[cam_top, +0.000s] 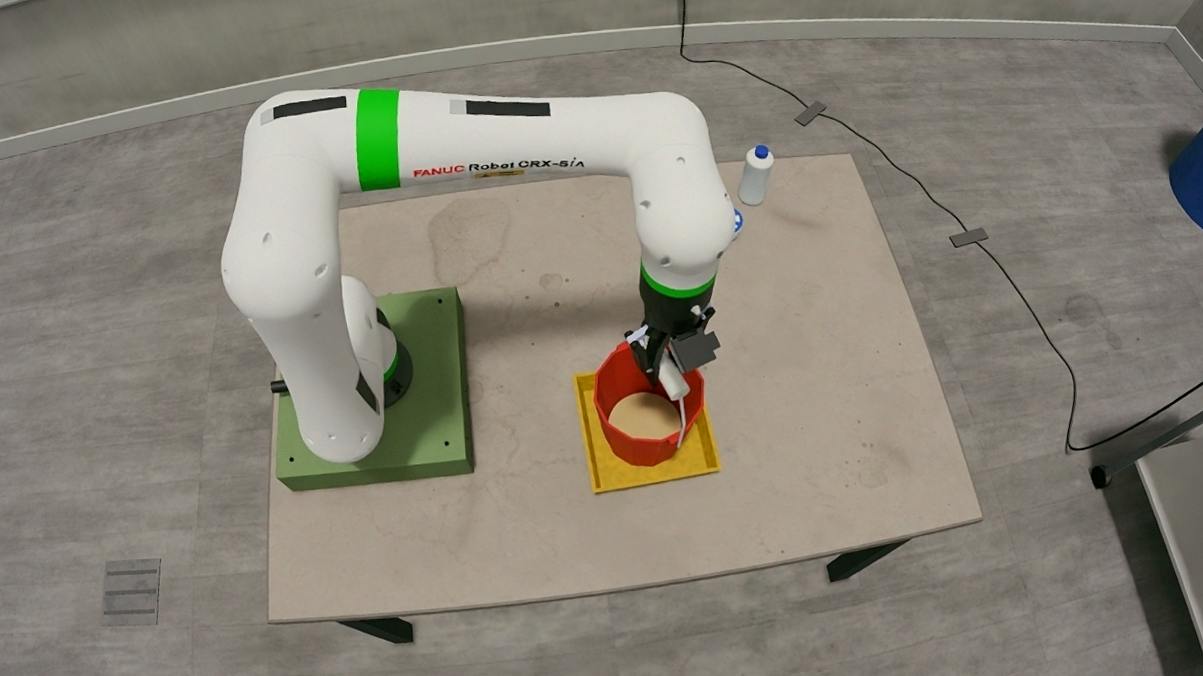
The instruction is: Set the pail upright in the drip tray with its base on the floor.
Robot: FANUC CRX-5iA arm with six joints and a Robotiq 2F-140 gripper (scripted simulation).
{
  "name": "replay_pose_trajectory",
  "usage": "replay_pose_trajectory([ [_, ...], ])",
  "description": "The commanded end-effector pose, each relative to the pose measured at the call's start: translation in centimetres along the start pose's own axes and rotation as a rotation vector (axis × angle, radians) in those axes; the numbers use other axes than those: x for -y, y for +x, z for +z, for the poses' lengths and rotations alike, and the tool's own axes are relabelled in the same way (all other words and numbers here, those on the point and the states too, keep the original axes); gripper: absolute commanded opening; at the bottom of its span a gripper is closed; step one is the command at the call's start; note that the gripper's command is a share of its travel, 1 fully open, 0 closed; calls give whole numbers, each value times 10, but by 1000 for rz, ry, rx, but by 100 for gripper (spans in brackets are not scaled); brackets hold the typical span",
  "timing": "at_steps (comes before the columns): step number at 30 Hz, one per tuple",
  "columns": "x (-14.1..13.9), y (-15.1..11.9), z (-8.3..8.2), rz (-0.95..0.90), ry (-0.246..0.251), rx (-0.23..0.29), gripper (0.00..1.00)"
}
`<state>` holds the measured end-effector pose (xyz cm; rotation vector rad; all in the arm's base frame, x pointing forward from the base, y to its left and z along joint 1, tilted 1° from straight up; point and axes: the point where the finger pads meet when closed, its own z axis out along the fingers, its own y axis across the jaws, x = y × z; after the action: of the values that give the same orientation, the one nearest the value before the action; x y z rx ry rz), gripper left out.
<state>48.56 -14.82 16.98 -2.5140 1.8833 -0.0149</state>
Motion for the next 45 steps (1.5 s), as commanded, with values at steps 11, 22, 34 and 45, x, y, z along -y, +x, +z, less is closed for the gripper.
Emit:
replay_pose_trajectory([
  [11,0,0,-1,0,1,-1,100],
  [22,0,0,-1,0,1,-1,100],
  [34,0,0,-1,0,1,-1,100],
  [45,0,0,-5,0,1,-1,100],
])
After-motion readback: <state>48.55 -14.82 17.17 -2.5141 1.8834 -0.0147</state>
